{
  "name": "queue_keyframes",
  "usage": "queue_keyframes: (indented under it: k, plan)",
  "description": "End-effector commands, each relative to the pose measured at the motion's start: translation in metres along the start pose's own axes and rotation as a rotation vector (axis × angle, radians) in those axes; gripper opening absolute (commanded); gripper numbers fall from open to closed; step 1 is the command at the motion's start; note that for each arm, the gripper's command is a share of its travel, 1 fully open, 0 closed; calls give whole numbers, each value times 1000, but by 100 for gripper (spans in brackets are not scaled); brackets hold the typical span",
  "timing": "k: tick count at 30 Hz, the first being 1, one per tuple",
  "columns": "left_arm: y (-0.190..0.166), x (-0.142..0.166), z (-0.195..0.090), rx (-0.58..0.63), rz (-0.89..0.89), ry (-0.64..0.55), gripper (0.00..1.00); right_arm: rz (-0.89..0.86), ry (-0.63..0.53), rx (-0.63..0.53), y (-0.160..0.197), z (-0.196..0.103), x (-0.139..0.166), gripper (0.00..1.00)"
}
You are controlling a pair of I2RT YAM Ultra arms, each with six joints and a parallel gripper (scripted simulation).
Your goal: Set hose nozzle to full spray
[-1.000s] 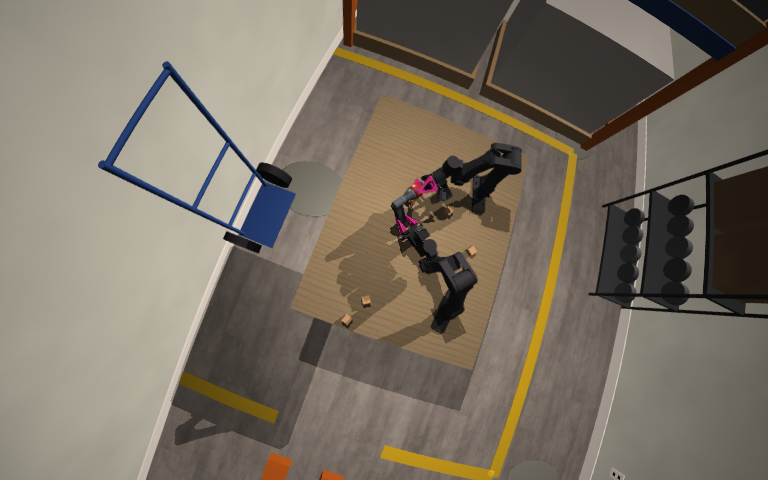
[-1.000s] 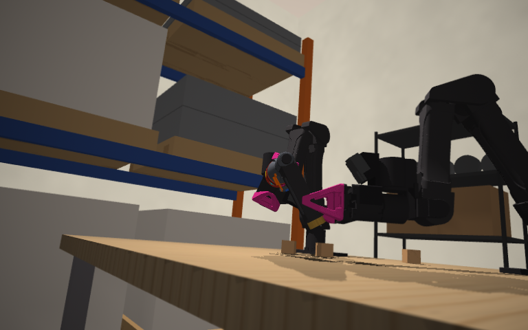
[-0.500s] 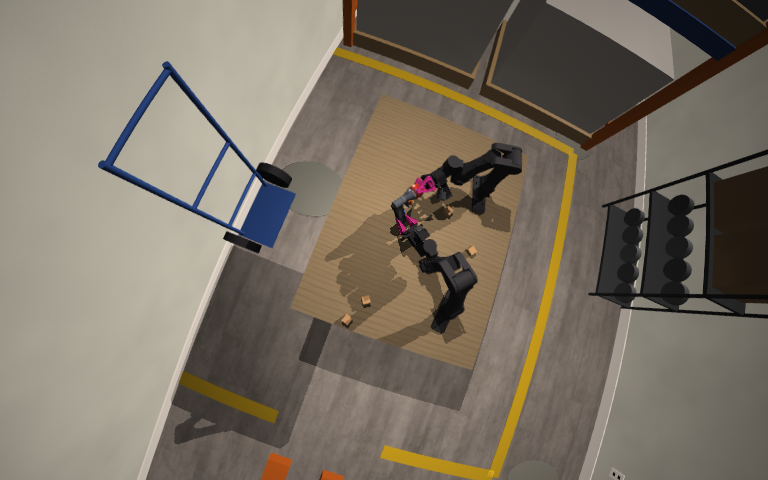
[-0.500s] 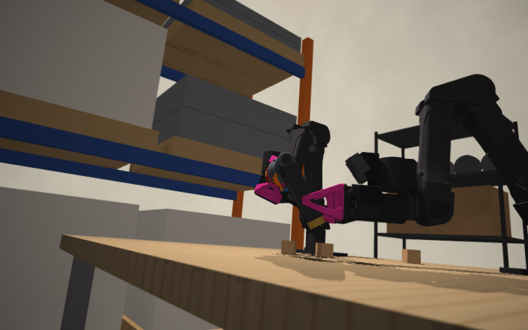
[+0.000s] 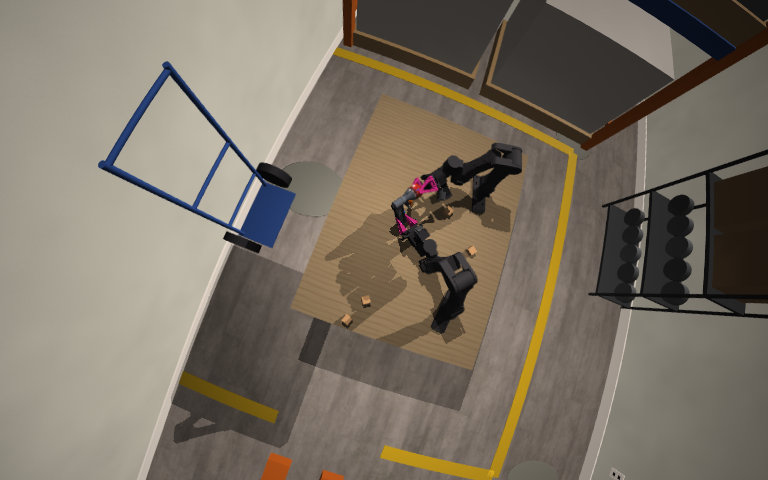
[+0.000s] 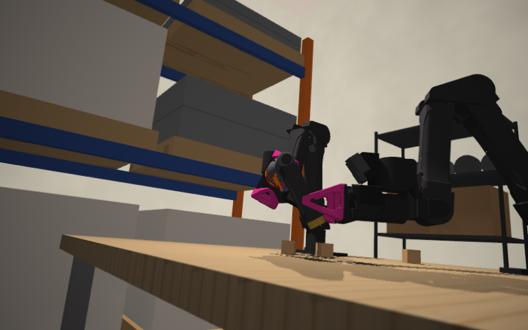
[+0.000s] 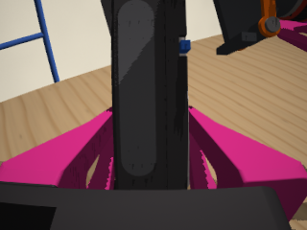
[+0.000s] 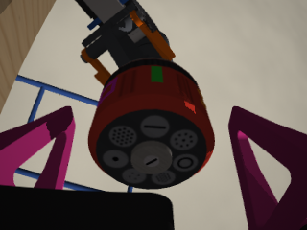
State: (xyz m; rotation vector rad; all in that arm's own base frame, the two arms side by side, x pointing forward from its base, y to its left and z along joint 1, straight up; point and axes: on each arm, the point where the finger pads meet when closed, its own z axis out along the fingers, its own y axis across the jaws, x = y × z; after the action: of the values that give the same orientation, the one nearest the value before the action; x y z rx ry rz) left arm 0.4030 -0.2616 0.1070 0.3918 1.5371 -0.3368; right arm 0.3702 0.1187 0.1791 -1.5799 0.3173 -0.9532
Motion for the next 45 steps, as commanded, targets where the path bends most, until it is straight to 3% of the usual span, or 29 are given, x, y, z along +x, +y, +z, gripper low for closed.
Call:
queue_keyframes:
  k: [1,13,14,19,26,33,45]
  plan:
    - [-5,-44,10,5,-41,-151,35,-59,29,68,-28,6,18,92]
    - [-5,-44,10,5,-41,-151,35,-59,29,68,-28,6,18,92]
    - [-5,-44,10,5,-41,-151,35,-4,3,19,-8,-12,-1,92]
    - [-5,-44,10,5,-41,-151,35,-9,2,25,-9,-20,0,92]
    - [-5,-44,10,5,-41,-151,35,-57,23,63,-26,-7,17,92]
    - [-5,-44,10,5,-41,-151,35,220,18,51,-19,-6,17,92]
    - [-5,-44,10,5,-41,-151,35,220,18,51,-19,-6,17,92]
